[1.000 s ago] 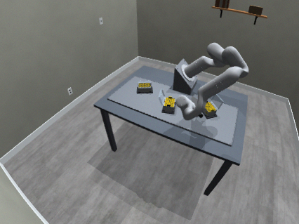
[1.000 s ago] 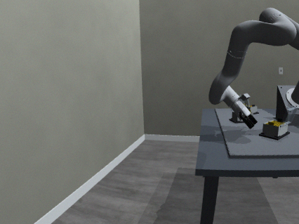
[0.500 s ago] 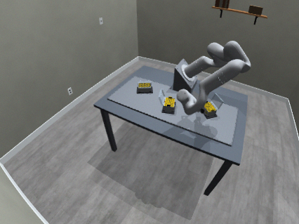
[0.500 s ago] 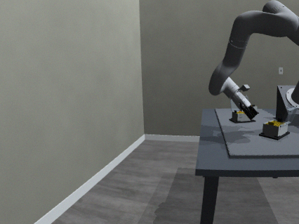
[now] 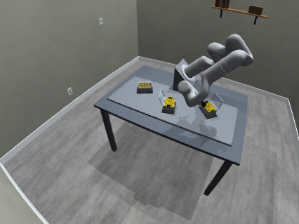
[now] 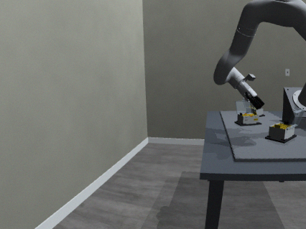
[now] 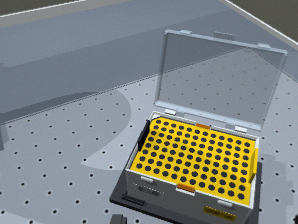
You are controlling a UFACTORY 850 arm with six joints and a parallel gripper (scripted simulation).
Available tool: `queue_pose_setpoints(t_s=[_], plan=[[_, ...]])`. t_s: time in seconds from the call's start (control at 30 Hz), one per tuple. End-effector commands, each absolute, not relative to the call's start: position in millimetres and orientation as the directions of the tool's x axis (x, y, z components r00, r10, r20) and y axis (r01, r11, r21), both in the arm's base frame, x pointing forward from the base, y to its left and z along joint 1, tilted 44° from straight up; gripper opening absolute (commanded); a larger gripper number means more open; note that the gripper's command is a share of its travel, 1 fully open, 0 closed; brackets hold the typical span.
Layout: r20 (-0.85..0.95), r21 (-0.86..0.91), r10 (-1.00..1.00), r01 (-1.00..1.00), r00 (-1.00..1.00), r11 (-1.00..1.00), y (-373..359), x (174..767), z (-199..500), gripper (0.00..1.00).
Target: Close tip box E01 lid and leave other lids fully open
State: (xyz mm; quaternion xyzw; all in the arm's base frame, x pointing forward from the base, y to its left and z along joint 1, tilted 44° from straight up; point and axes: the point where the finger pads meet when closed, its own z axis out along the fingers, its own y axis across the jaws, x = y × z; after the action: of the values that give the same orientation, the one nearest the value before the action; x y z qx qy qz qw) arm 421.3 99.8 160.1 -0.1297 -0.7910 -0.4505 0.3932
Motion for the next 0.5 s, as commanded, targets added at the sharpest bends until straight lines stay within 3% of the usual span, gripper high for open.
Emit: queue_pose_setpoints(t_s=[0.0,0.47], plan=[[0.738,0.612,-0.149,0.559,-0.659,0.560,86,420,175,1.00],[0.708,0.632,-0.176,0.503,-0.684,0.590,54,418,194,1.00]])
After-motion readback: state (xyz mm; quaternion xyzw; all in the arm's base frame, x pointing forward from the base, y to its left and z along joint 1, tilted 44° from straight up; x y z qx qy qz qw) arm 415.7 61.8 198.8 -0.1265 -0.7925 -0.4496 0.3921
